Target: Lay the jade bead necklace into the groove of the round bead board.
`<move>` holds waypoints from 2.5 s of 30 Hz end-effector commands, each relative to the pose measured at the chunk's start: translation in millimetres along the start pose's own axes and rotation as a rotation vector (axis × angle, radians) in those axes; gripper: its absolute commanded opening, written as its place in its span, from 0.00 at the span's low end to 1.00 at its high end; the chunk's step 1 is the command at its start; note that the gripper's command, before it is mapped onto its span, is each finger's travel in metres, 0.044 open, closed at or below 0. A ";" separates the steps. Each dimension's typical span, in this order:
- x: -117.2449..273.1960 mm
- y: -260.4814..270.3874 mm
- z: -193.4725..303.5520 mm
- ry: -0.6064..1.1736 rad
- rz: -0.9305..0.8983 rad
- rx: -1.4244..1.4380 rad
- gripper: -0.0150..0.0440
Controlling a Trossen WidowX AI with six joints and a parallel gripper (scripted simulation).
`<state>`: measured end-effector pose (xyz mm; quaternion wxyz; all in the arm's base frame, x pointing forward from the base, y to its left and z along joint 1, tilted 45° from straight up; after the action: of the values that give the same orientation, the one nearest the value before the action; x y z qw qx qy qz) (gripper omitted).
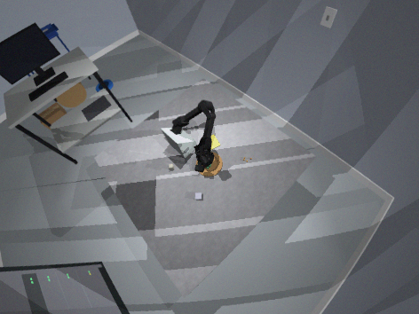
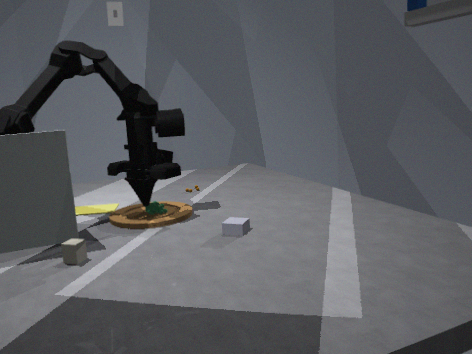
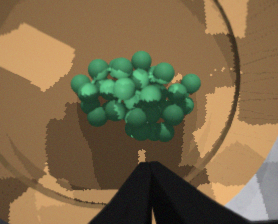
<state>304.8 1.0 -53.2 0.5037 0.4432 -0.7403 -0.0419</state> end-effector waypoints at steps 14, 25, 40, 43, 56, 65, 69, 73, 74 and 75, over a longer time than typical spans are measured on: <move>-15.0 1.3 3.6 0.002 -0.001 0.002 0.25; -15.9 -0.2 1.9 0.002 0.005 0.013 0.43; -0.8 1.2 3.5 0.002 0.000 0.003 1.00; -7.0 2.6 5.2 0.006 -0.006 -0.003 1.00; -0.3 2.6 5.3 0.002 -0.001 0.002 1.00; -0.3 2.6 5.3 0.002 -0.001 0.002 1.00; -0.3 2.6 5.3 0.002 -0.001 0.002 1.00; -0.3 2.6 5.3 0.002 -0.001 0.002 1.00; -0.3 2.6 5.3 0.002 -0.001 0.002 1.00; -0.1 2.7 5.0 0.002 -0.001 -0.013 0.96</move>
<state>299.1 1.1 -54.7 0.5046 0.4431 -0.7397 -0.0436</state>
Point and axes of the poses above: the point midway between the two fingers, 35 mm back from their tips, its own x axis back along the fingers, its own y axis across the jaws, z = x × y, the point moved 2 cm from there along x, back along the fingers, and after that the axes turned 11 degrees about x, right-handed, at the moved point
